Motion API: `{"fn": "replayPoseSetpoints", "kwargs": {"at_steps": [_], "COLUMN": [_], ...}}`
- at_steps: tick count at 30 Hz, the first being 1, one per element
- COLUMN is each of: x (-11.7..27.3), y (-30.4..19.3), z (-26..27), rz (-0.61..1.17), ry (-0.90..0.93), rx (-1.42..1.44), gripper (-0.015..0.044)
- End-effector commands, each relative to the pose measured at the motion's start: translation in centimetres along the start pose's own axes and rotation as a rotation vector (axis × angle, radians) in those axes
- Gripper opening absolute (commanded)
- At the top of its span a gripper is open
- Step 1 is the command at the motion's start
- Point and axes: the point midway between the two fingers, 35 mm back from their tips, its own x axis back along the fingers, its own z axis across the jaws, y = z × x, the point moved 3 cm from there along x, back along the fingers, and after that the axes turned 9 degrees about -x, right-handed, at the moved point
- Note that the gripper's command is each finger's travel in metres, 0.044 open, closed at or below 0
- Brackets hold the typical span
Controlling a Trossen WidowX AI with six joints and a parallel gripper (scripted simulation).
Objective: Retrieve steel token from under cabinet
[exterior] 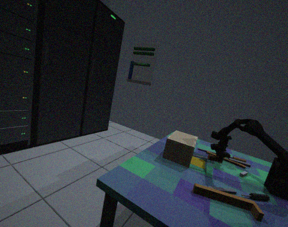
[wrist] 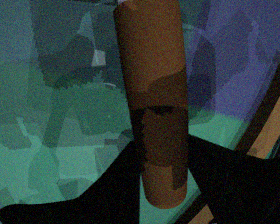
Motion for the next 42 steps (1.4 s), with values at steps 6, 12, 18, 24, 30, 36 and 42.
{"fn": "replayPoseSetpoints", "kwargs": {"at_steps": [6, 12, 18, 24, 30, 36, 42], "x": [0.0, 0.0, 0.0, 0.0, 0.0, 0.0, 0.0], "y": [1.6, 2.4, 3.2, 4.1, 4.9, 5.4, 5.4], "z": [0.2, 0.4, 0.5, 0.7, 0.8, 1.0, 1.4], "rz": [-0.004, -0.004, -0.005, -0.005, -0.005, -0.006, -0.006], "ry": [0.001, 0.001, 0.002, 0.002, 0.002, 0.003, 0.003], "rx": [0.001, 0.001, 0.002, 0.002, 0.002, 0.002, 0.002], "gripper": [0.0, 0.0, 0.0, 0.0, 0.0, 0.0, 0.0]}}
